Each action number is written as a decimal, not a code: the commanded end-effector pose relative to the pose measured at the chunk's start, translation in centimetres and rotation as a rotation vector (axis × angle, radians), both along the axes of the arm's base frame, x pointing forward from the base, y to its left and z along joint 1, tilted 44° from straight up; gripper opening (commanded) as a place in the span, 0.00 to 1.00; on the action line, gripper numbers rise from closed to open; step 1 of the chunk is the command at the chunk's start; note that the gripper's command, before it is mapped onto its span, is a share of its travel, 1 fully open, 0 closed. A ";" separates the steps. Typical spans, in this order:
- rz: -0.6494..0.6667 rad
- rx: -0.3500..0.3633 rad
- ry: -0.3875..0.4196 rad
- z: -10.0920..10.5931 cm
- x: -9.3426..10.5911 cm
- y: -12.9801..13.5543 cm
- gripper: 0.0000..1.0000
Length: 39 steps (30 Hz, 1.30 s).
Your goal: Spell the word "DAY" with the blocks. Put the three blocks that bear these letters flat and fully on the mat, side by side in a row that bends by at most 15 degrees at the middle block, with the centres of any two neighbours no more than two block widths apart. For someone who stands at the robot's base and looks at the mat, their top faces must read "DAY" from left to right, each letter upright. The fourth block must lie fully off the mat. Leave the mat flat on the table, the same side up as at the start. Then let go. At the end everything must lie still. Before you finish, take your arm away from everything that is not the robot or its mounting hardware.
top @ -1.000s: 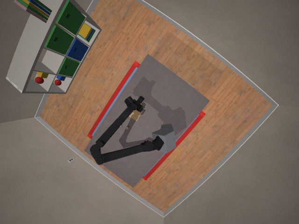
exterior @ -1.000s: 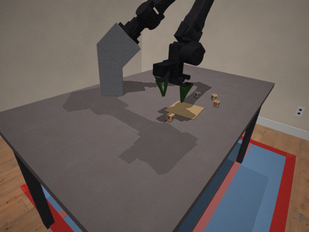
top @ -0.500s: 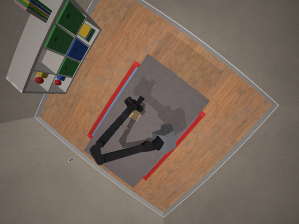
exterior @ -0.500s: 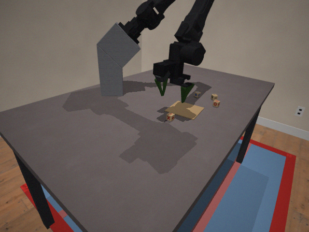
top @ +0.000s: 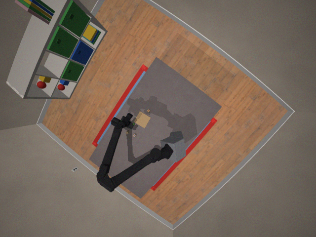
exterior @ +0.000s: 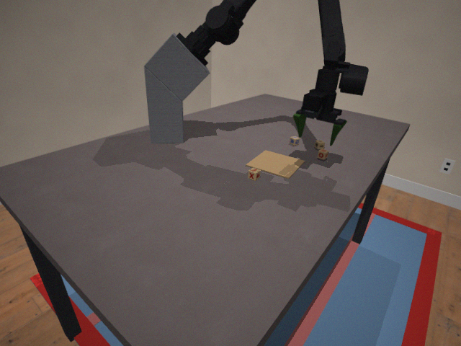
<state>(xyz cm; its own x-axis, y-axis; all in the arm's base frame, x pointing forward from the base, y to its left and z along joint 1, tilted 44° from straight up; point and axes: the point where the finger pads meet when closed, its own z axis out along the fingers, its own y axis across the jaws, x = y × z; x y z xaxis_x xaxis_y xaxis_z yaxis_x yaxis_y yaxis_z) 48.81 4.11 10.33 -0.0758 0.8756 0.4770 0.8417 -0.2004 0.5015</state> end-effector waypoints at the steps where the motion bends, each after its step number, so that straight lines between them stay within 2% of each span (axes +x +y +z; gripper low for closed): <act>1: -0.083 0.068 0.019 4.7 0.8 4.0 1.00; 3: -0.090 0.083 0.014 6.6 0.6 6.2 1.00; 5: -0.092 0.089 0.012 7.3 0.5 6.9 1.00; 6: -0.095 0.082 0.072 4.4 -0.2 6.9 1.00; 7: -0.124 0.082 0.078 4.1 -0.1 5.5 0.58; 11: -0.124 0.082 0.078 4.1 -0.1 5.5 0.58; 13: -0.117 0.088 0.056 4.9 0.5 5.8 0.58; 16: -0.096 0.090 0.039 5.7 0.3 6.8 0.58; 39: -0.098 0.089 0.039 5.7 0.3 6.6 0.58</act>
<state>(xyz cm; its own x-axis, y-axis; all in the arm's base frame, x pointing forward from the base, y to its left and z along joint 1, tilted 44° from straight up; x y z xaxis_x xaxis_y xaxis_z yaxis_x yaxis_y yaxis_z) 48.76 10.55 15.09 0.0286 0.8372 0.5462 0.8411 -0.3154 0.4393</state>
